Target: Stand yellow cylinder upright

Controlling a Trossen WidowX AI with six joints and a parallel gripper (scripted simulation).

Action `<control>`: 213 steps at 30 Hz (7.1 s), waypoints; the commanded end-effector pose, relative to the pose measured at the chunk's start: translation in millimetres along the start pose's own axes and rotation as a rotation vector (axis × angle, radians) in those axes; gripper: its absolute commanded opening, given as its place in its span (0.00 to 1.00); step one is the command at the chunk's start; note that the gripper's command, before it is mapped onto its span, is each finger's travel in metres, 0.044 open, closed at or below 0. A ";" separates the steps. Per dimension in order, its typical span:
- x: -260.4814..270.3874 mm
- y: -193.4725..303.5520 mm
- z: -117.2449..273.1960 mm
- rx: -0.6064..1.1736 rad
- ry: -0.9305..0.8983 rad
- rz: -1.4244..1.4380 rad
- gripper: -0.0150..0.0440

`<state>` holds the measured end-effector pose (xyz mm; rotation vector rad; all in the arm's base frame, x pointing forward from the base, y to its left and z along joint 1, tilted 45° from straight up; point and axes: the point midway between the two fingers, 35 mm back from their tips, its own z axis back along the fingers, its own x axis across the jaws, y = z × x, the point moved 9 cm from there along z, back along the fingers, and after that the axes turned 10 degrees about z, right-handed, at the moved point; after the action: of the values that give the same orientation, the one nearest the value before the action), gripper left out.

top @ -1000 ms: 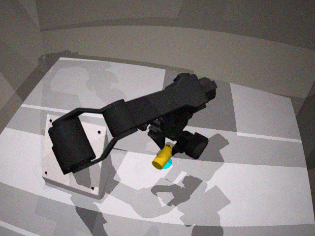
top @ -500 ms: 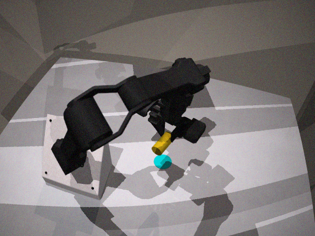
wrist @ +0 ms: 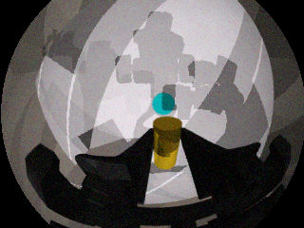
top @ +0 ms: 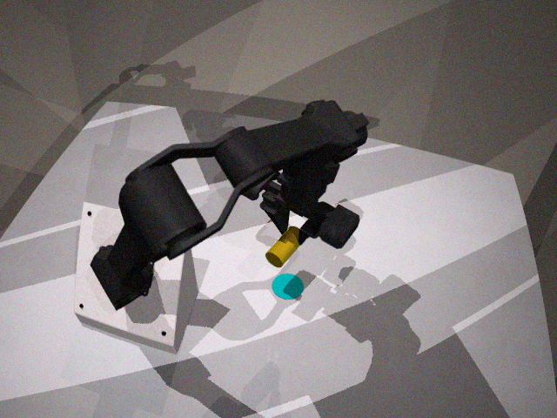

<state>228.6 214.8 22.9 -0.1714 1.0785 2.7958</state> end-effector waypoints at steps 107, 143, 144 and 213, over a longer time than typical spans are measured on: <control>-8.6 56.0 -63.4 -0.774 -0.204 -0.027 0.43; -4.0 77.9 -75.3 -1.032 -0.110 -0.018 0.43; -3.8 78.6 -75.6 -1.039 -0.107 -0.017 0.43; 19.0 123.4 -86.3 -1.420 0.273 0.035 0.43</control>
<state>194.2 68.5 35.3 -0.6044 -1.0248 2.9837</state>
